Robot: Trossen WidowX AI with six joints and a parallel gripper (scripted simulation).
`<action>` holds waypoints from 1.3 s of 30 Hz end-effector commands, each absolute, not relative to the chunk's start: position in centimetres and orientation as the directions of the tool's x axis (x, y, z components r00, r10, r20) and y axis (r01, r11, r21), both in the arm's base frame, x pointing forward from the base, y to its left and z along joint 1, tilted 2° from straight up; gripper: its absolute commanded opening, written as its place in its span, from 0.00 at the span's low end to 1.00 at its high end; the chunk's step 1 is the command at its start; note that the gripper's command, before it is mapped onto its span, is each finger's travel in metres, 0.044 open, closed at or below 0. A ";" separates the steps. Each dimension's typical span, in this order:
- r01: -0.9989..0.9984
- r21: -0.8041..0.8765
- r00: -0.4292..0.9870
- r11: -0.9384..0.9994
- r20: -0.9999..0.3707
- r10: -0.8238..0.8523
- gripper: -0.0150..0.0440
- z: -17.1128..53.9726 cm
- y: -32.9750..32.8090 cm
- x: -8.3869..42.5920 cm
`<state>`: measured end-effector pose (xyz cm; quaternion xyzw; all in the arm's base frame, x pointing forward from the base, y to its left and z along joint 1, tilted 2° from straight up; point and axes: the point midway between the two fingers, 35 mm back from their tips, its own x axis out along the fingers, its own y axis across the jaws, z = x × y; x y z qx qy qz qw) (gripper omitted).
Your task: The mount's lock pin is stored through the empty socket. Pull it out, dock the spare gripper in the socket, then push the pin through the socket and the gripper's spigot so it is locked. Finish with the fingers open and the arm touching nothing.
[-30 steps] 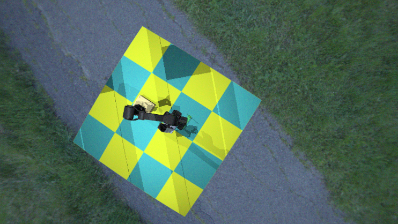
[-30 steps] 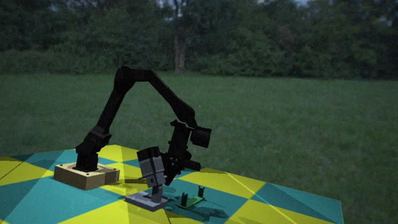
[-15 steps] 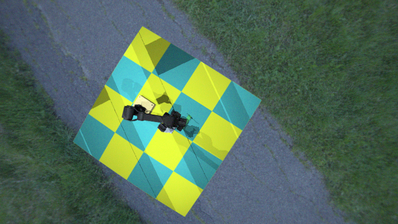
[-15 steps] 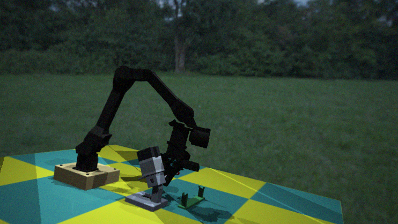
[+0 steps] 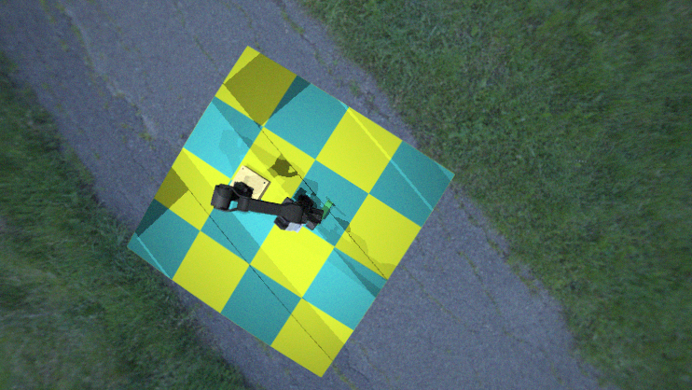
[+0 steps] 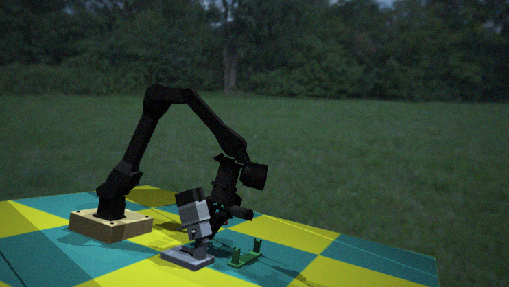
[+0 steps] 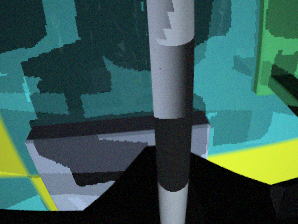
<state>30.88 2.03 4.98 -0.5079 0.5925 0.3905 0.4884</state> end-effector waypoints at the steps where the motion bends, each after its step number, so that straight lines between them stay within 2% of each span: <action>1: -0.984 -0.034 -0.006 0.176 -0.975 -0.222 0.25 5.0 1.7 30.8; 7: -0.984 -0.033 -0.007 0.176 -0.975 -0.222 0.25 5.0 1.5 30.7; 15: -0.983 -0.032 -0.009 0.180 -0.975 -0.220 0.59 5.0 1.6 30.8; 39: -0.986 -0.014 -0.025 0.169 -0.974 -0.225 0.59 8.1 4.2 30.7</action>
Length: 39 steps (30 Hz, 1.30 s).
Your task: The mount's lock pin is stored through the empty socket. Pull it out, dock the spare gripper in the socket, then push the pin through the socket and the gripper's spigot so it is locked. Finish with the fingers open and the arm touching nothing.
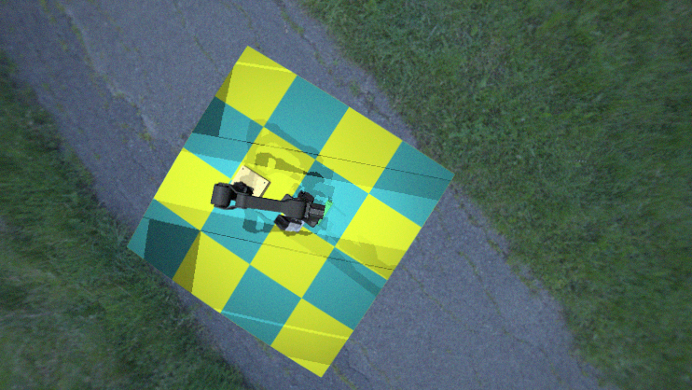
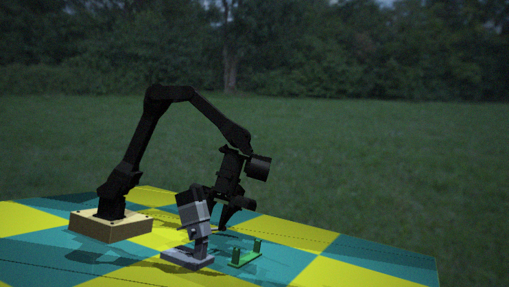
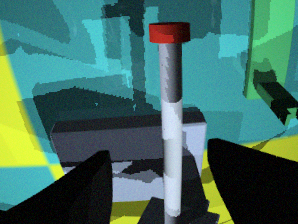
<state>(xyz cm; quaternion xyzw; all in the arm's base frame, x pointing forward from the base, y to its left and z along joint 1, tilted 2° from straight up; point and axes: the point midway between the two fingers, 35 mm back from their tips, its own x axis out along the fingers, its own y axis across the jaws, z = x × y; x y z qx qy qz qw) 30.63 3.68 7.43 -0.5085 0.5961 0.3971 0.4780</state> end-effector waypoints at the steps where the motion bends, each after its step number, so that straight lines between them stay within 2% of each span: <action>1: -0.986 -0.013 -0.025 0.168 -0.974 -0.225 0.59 8.3 4.3 30.7; 27: -0.989 -0.013 -0.023 0.150 -0.972 -0.234 0.59 13.1 7.6 30.8; 36: -0.989 -0.014 -0.022 0.149 -0.972 -0.235 0.99 12.4 7.1 30.7; 39: -0.989 -0.014 -0.022 0.149 -0.972 -0.235 1.00 12.4 7.1 30.7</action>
